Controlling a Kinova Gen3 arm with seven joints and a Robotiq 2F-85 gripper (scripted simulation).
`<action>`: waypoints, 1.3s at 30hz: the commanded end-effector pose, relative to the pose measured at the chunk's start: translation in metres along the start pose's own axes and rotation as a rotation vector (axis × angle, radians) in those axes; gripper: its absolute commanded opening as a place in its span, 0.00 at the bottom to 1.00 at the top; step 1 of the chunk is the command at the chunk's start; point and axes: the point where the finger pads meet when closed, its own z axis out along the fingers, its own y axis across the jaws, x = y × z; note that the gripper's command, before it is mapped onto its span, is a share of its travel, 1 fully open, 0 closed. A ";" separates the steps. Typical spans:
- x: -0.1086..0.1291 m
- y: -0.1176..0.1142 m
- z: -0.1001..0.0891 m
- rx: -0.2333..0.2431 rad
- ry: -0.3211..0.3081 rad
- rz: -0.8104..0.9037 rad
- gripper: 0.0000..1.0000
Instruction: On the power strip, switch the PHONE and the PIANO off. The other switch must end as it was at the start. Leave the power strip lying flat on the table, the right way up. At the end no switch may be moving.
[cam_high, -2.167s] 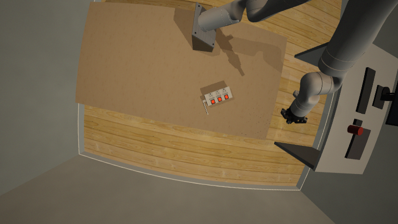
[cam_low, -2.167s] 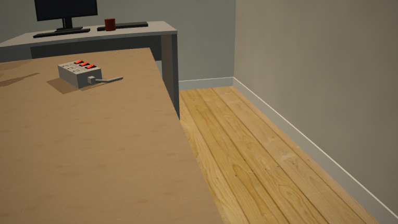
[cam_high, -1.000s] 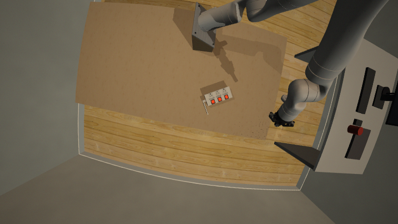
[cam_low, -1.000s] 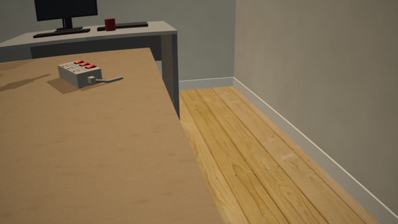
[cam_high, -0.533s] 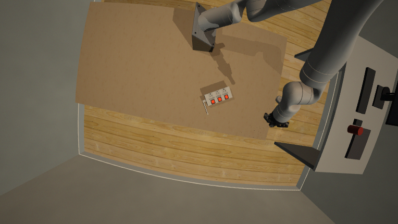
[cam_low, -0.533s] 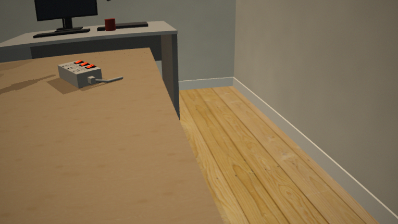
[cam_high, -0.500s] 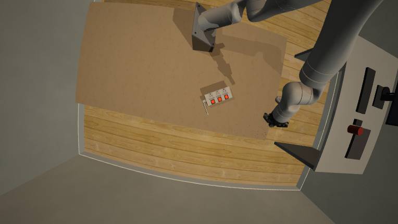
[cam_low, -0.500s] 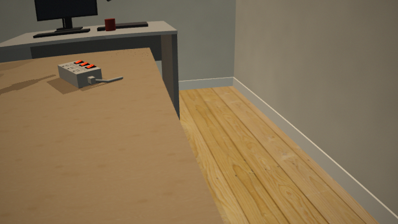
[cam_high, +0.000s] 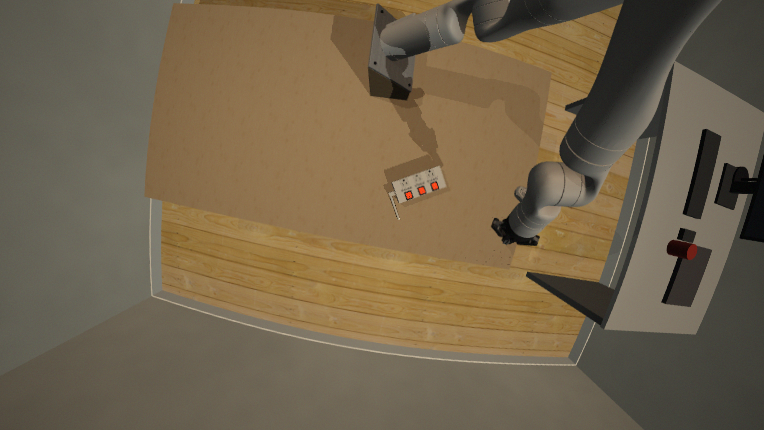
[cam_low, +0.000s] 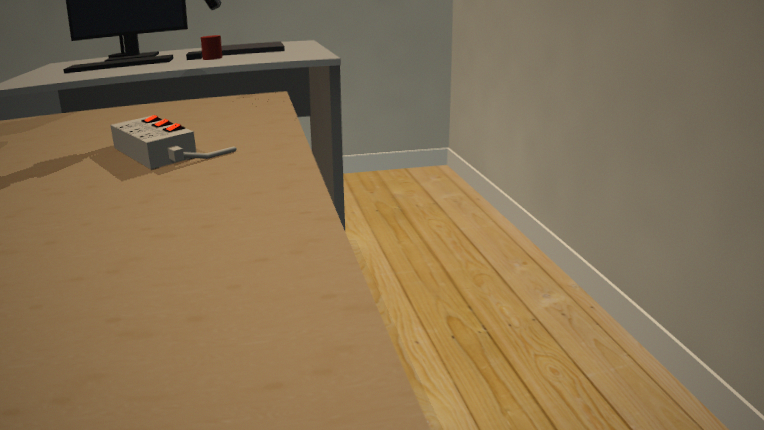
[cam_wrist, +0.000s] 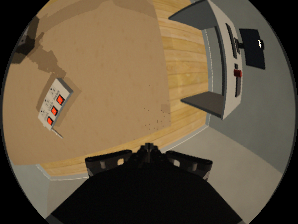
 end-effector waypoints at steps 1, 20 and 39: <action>0.000 0.000 0.001 -0.002 0.003 0.002 0.00; -0.012 -0.036 0.006 0.050 0.011 -0.022 0.00; -0.022 -0.072 0.010 0.100 0.023 -0.045 0.00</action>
